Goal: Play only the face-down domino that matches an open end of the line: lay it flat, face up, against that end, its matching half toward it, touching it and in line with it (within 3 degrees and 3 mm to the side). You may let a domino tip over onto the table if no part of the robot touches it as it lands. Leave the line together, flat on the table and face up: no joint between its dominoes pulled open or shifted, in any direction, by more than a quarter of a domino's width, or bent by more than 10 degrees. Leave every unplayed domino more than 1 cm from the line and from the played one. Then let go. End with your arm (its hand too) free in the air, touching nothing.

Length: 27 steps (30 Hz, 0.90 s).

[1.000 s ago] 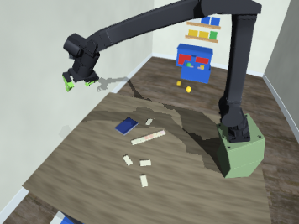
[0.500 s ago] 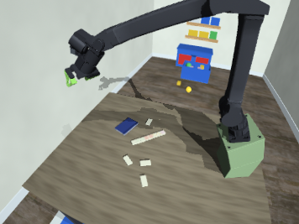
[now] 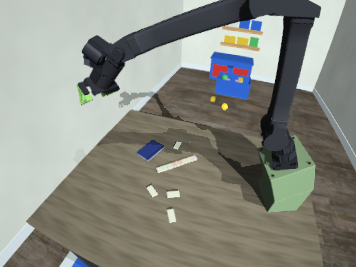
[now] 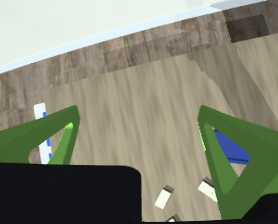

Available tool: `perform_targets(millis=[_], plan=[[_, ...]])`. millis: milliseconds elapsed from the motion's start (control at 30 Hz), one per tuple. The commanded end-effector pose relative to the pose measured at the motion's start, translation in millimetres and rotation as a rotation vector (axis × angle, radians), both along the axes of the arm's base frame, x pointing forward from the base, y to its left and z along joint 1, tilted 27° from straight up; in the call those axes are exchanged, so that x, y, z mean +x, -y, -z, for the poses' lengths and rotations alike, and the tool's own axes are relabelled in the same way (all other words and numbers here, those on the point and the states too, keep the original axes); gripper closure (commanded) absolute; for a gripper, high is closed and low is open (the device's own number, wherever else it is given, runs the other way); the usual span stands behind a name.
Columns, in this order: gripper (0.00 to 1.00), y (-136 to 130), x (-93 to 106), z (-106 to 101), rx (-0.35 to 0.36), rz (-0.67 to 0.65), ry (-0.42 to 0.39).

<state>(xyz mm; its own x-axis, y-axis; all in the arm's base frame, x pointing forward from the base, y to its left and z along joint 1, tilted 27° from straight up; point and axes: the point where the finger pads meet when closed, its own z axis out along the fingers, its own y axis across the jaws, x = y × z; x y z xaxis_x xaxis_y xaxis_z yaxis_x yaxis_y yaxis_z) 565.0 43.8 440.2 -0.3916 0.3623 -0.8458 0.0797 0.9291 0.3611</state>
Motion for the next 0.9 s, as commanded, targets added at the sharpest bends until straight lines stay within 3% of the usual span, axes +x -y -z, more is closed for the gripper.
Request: perform_targets(millis=[0, 300, 533, 567, 867], plan=[[0.00, 1, -2.2, -10, 0.001, 0.001, 0.020], [0.00, 6, -9.3, -38, -0.008, 0.002, 0.080], [0.00, 6, -9.3, -38, -0.008, 0.002, 0.080], [0.00, 2, -3.2, -11, -0.013, -0.001, 0.032], [0.00, 19, -18.6, -45, -0.127, -0.008, 0.198]])
